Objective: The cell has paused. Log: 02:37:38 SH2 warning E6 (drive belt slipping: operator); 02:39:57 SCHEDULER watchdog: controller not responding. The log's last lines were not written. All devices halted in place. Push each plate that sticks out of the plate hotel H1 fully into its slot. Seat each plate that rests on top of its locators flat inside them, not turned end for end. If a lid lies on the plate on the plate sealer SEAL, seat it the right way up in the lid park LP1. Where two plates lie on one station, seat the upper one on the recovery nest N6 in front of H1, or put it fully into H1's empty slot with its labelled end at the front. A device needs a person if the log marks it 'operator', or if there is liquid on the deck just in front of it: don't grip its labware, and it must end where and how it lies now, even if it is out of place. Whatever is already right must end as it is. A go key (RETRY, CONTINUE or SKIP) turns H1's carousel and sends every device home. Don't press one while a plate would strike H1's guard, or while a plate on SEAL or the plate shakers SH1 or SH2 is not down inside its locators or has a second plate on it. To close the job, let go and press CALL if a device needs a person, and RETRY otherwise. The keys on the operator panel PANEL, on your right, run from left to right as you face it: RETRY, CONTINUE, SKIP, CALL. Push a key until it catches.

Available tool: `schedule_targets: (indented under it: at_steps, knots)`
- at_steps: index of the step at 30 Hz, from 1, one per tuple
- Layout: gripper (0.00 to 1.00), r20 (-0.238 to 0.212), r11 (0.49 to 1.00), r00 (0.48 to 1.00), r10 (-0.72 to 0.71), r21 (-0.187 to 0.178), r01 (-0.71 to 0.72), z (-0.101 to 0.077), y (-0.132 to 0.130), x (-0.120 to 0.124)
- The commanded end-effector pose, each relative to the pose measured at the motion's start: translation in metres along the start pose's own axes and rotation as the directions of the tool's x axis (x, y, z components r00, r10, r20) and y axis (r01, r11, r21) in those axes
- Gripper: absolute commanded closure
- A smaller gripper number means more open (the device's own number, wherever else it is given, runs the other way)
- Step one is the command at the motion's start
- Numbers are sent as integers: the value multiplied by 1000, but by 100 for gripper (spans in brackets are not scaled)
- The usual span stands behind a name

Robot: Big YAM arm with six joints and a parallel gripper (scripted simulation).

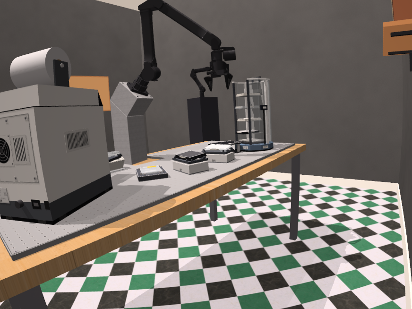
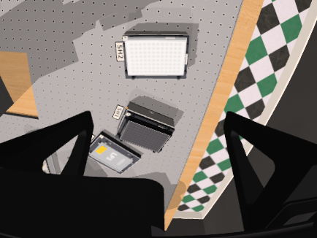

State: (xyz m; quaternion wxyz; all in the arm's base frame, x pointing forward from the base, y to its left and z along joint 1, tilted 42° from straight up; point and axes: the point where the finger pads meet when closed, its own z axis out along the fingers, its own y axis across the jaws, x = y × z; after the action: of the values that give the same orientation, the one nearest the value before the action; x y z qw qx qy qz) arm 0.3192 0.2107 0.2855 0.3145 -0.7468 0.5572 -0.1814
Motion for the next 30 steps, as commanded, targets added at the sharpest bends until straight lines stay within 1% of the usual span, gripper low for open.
schedule_targets:
  at_steps: [1, 2, 3, 4, 12, 13, 14, 15, 16, 18, 21, 23, 26, 30]
  knots:
    - [0, 21, 999, 1000, 17, 43, -17, -24, -20, -8]
    - [0, 13, 1000, 1000, 13, 21, -13, -17, -17, -9]
    - [0, 19, 999, 1000, 15, 36, -16, -27, -19, -8]
    - [0, 21, 999, 1000, 17, 44, -18, -32, -20, -8]
    - [0, 22, 999, 1000, 18, 45, -19, -54, -20, -7]
    - [0, 22, 999, 1000, 18, 45, -19, -54, -20, -7]
    - [0, 13, 1000, 1000, 13, 19, -13, -43, -17, -9]
    - [0, 11, 999, 999, 45, 12, -45, -40, -15, -12]
    - [0, -5, 997, 998, 70, -26, -70, -28, 5, -11]
    - [0, -5, 997, 998, 70, -26, -70, -28, 5, -11]
    - [0, 0, 985, 985, 172, -11, -172, -34, 7, -19]
    - [0, -4, 972, 972, 236, -16, -236, -31, 8, -27]
    - [0, -13, 944, 944, 329, -23, -329, -28, 16, -36]
    - [0, -10, 891, 892, 453, -16, -453, -30, 18, -49]
